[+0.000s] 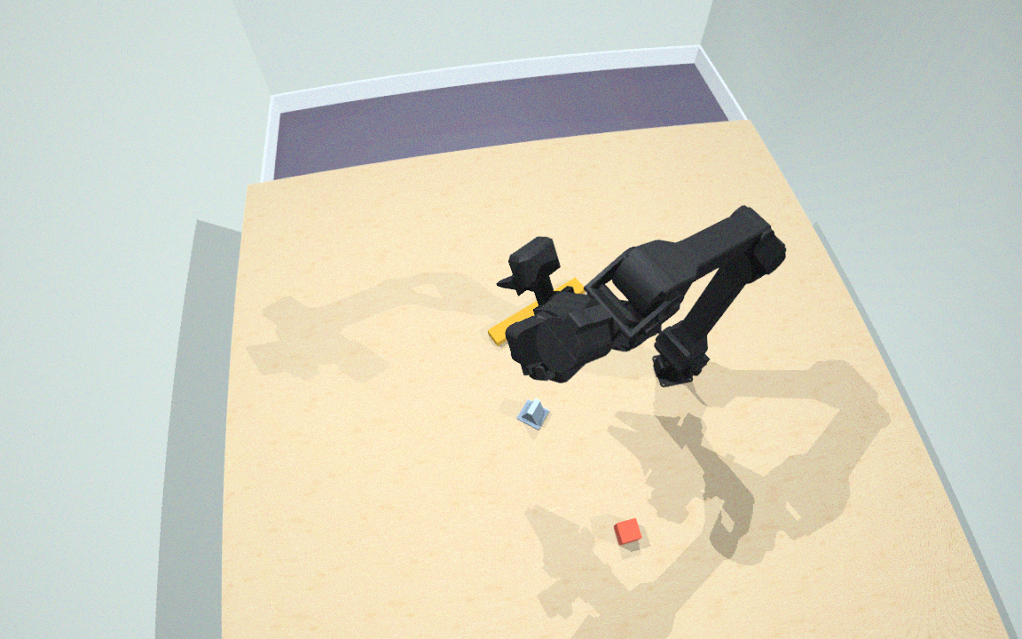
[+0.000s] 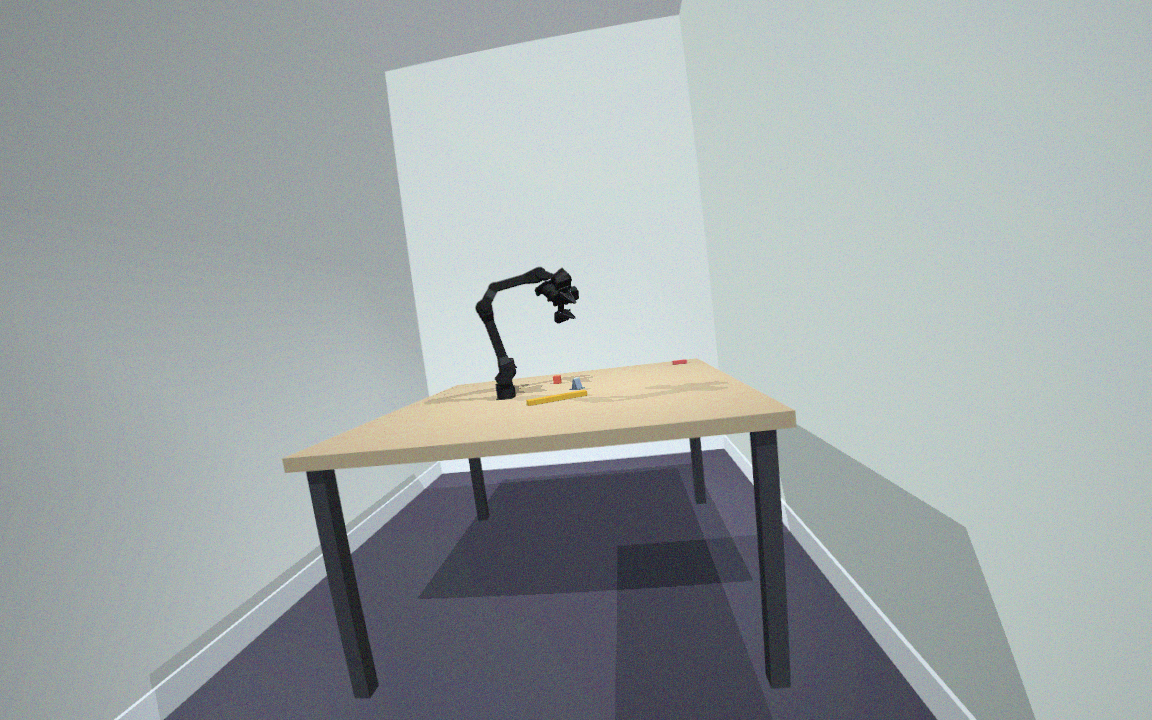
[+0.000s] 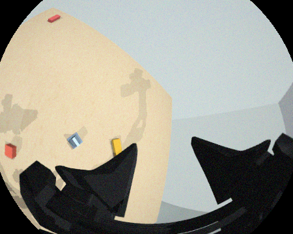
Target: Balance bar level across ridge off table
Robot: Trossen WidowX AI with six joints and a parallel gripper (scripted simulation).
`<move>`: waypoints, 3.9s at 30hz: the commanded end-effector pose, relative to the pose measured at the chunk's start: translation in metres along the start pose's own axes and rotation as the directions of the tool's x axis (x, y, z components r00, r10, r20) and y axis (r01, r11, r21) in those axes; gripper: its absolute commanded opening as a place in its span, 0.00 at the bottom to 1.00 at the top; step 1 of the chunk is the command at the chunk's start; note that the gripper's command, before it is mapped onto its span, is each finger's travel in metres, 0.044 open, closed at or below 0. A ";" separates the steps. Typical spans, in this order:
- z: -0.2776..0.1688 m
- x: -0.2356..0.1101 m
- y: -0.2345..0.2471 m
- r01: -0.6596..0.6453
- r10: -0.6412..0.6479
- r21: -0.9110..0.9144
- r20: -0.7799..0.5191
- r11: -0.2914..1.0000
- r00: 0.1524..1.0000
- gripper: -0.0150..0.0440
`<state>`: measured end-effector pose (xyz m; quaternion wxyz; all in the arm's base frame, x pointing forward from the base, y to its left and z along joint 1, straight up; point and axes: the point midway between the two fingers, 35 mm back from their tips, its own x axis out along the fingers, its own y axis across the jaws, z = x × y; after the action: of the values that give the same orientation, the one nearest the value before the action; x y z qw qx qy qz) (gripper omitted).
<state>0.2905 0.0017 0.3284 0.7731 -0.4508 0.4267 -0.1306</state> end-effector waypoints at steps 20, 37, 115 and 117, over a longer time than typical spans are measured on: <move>-0.056 0.078 0.019 -0.233 0.211 -0.065 -0.243 0.970 0.947 0.79; -0.106 0.122 0.037 -0.446 0.409 -0.030 -0.346 0.895 0.844 0.79; -0.239 0.209 0.140 -0.769 0.794 0.205 -0.224 0.605 0.565 0.79; -0.239 0.209 0.140 -0.769 0.794 0.205 -0.224 0.605 0.565 0.79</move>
<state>0.2045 -0.1823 0.0478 0.6961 -0.1575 0.6862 0.1405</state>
